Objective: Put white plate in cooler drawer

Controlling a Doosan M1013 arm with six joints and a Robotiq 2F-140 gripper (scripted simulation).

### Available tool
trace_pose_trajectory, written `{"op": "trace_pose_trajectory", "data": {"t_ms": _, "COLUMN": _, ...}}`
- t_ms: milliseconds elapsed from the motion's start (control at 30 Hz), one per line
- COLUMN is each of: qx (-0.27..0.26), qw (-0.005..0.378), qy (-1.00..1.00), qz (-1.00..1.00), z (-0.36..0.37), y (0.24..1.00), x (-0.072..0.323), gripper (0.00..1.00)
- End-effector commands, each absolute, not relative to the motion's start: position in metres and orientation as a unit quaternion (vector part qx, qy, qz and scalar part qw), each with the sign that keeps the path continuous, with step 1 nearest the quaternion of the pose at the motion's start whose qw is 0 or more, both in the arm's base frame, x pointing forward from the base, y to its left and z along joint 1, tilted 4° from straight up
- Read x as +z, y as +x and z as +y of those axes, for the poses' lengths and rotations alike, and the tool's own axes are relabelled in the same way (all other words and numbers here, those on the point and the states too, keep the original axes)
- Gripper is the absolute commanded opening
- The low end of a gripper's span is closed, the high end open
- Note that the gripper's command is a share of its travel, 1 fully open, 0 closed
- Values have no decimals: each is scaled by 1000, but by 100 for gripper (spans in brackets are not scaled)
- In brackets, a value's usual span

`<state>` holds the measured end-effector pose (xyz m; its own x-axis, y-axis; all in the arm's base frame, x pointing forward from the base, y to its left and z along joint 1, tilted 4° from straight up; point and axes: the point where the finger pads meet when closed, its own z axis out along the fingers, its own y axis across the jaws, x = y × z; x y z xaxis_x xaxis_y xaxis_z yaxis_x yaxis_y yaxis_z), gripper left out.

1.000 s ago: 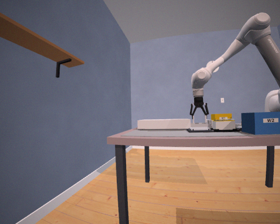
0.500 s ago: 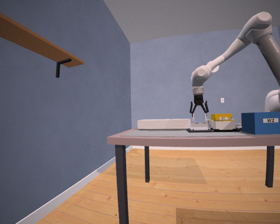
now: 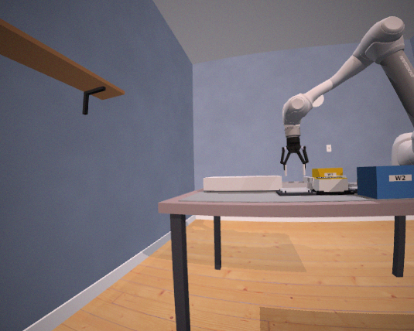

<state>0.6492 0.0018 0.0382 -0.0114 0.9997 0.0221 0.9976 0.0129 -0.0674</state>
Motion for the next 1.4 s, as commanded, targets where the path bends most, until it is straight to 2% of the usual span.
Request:
{"op": "trace_pose_trajectory", "data": {"t_ms": 0, "qx": 16, "qw": 32, "qy": -702, "qz": -711, "z": 2, "y": 649, "x": 43, "gripper": 66}}
{"op": "trace_pose_trajectory", "data": {"t_ms": 1367, "qx": 16, "qw": 32, "qy": -702, "qz": -711, "z": 1, "y": 653, "x": 89, "gripper": 66}}
